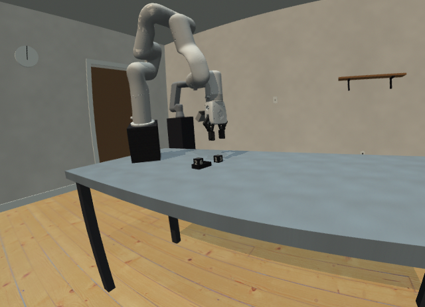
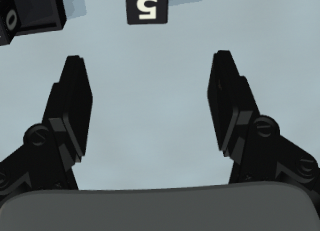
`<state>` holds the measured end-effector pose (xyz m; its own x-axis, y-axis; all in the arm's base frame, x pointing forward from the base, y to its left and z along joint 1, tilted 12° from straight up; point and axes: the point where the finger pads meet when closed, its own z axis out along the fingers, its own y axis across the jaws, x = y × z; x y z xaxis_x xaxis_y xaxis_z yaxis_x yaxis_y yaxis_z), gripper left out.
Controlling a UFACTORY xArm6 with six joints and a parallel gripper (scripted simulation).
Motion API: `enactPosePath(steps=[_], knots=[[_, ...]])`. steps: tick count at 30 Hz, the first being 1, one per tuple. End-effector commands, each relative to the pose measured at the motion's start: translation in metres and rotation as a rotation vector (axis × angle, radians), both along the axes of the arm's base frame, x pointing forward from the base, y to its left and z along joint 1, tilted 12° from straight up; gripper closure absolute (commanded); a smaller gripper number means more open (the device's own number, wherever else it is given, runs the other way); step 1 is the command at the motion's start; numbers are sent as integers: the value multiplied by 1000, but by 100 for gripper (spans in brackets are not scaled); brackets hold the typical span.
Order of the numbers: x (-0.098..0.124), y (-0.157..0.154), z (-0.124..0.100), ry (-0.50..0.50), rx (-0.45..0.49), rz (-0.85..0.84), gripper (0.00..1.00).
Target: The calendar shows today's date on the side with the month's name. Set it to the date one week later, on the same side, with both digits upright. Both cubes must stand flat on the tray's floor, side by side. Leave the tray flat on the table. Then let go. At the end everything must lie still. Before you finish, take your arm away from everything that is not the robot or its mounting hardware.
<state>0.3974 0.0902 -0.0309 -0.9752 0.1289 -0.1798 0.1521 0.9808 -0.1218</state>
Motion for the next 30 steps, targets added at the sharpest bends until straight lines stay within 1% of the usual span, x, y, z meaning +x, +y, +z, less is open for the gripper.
enactPosePath(steps=[1, 18, 19, 20, 21, 23, 24, 26, 27, 29, 30], knots=[[1, 1, 4, 7, 2, 0, 0], [1, -1, 4, 7, 2, 0, 0], [1, -9, 4, 7, 2, 0, 0], [0, -27, 6, 8, 2, 0, 0], [-2, -50, 8, 8, 2, 0, 0], [-2, -50, 8, 8, 2, 0, 0], [-6, -76, 11, 8, 2, 0, 0], [-6, -76, 11, 8, 2, 0, 0], [-12, -98, 13, 7, 2, 0, 0], [-12, -98, 13, 7, 2, 0, 0], [-16, -113, 14, 7, 2, 0, 0]])
